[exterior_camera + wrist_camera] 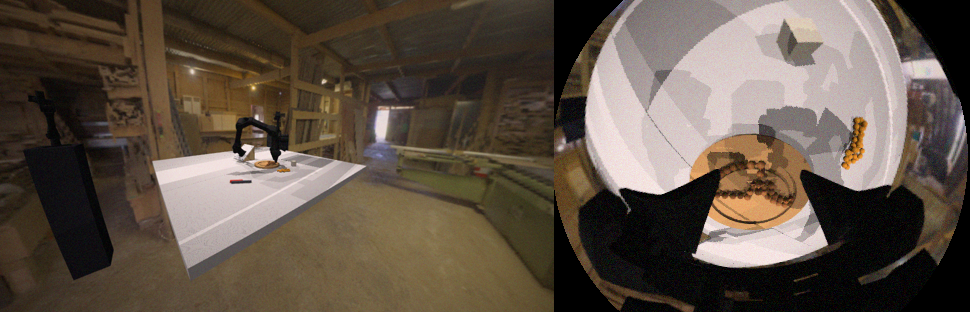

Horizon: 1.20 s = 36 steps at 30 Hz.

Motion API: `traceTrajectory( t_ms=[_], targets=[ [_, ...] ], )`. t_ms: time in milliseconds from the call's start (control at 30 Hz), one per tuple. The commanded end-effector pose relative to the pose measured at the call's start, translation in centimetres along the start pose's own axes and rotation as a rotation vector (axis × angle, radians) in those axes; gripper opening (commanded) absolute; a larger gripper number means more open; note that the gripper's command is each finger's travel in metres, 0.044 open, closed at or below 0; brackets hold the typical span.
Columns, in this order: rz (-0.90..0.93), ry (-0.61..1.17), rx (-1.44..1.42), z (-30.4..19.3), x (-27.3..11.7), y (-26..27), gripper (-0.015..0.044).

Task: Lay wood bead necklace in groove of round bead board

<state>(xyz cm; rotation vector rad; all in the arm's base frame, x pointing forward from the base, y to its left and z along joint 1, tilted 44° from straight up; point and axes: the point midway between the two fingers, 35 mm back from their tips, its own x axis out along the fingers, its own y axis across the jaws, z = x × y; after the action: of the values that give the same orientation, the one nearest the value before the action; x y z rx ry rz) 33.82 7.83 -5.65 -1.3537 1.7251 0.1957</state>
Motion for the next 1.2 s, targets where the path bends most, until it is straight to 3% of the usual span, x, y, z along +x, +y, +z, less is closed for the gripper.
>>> traceTrajectory(
  t_ms=[0, 167, 267, 567, 800, 1167],
  targets=[
    [0.006, -0.002, 0.002, 0.0, 0.0, 0.1, 0.0440],
    [0.006, -0.002, 0.002, 0.0, 0.0, 0.1, 0.0440],
    [0.006, -0.002, 0.132, -0.3, -0.3, 0.4, 0.0361],
    [0.008, 0.002, 0.941, -2.8, -1.6, 2.4, 0.0125],
    [0.007, 0.006, 1.507, -4.6, -2.3, 3.8, 0.0120],
    [0.007, 0.006, 1.521, -4.6, -2.3, 3.8, 0.0120]
  ],
)
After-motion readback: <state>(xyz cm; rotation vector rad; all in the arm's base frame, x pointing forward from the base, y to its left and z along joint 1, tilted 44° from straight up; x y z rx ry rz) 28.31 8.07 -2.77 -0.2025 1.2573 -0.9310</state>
